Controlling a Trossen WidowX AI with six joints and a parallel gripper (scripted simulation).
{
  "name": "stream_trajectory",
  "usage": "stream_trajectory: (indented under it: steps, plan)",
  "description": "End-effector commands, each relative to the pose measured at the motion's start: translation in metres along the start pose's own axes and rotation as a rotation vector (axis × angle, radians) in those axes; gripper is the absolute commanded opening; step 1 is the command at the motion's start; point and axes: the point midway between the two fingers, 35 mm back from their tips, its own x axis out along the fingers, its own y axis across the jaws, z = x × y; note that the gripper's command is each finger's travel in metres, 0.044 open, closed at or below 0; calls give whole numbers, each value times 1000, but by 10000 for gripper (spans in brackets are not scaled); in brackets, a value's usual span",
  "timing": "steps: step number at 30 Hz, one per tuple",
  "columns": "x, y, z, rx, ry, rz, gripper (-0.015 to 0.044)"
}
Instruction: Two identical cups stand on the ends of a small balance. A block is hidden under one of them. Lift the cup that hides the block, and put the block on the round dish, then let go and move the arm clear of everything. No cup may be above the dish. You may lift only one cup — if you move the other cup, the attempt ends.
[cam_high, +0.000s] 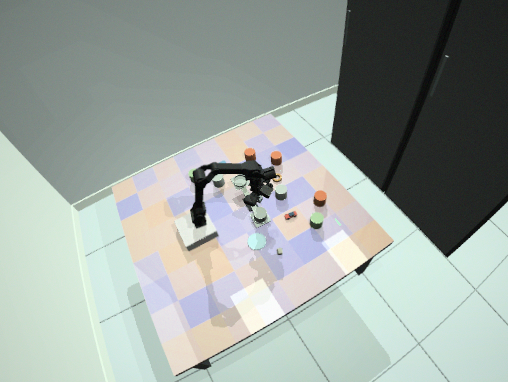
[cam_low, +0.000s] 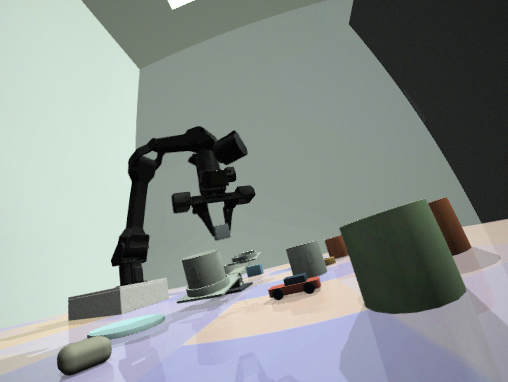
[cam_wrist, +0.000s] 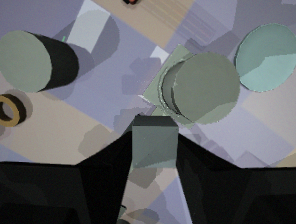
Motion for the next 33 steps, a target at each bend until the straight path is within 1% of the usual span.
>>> stream_trajectory:
  steps: [1, 10, 20, 26, 33]
  plan:
    - [9, -26, 23, 4, -10, 1, 0]
    - [28, -95, 61, 73, -4, -33, 0]
    - [48, -173, 73, -6, 15, -35, 0]
    - [56, -179, 73, -11, 16, -35, 0]
    - [90, -180, 72, -11, 16, -35, 0]
